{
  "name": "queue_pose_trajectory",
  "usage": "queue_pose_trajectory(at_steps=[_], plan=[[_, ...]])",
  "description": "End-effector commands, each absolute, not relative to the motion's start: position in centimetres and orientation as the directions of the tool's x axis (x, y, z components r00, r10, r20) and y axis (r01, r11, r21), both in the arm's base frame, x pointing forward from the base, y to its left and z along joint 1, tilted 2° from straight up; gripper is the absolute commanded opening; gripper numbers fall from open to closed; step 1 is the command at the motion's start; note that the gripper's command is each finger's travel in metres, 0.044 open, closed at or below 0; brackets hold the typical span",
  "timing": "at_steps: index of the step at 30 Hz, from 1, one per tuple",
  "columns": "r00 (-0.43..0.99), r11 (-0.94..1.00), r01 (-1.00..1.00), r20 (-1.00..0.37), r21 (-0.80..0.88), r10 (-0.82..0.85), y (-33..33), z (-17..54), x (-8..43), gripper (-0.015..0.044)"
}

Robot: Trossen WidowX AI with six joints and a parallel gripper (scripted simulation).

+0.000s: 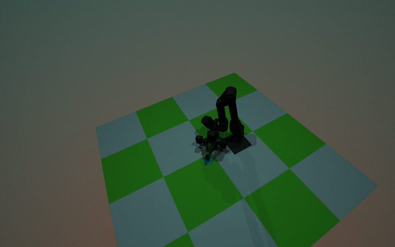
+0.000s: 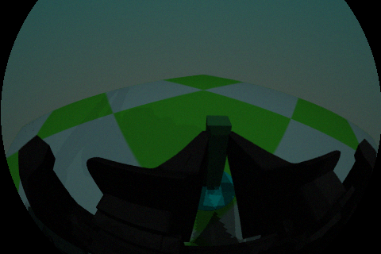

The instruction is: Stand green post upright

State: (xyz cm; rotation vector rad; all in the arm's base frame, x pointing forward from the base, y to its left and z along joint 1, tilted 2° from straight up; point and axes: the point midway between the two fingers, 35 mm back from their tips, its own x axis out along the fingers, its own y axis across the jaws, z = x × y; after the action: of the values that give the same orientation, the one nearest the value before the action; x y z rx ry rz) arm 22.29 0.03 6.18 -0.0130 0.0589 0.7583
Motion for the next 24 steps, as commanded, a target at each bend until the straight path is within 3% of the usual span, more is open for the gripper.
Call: queue_pose_trajectory(at_steps=[1, 19, 24], plan=[[0.726, 0.728, -0.685, -0.061, 0.013, 0.685, 0.09, 5.68, 22.31, 0.0023], [0.726, 0.728, -0.686, -0.060, 0.013, 0.685, 0.23, 4.99, 22.26, 0.0023], [0.726, 0.728, -0.686, -0.060, 0.013, 0.685, 0.23, 4.99, 22.26, 0.0154]])
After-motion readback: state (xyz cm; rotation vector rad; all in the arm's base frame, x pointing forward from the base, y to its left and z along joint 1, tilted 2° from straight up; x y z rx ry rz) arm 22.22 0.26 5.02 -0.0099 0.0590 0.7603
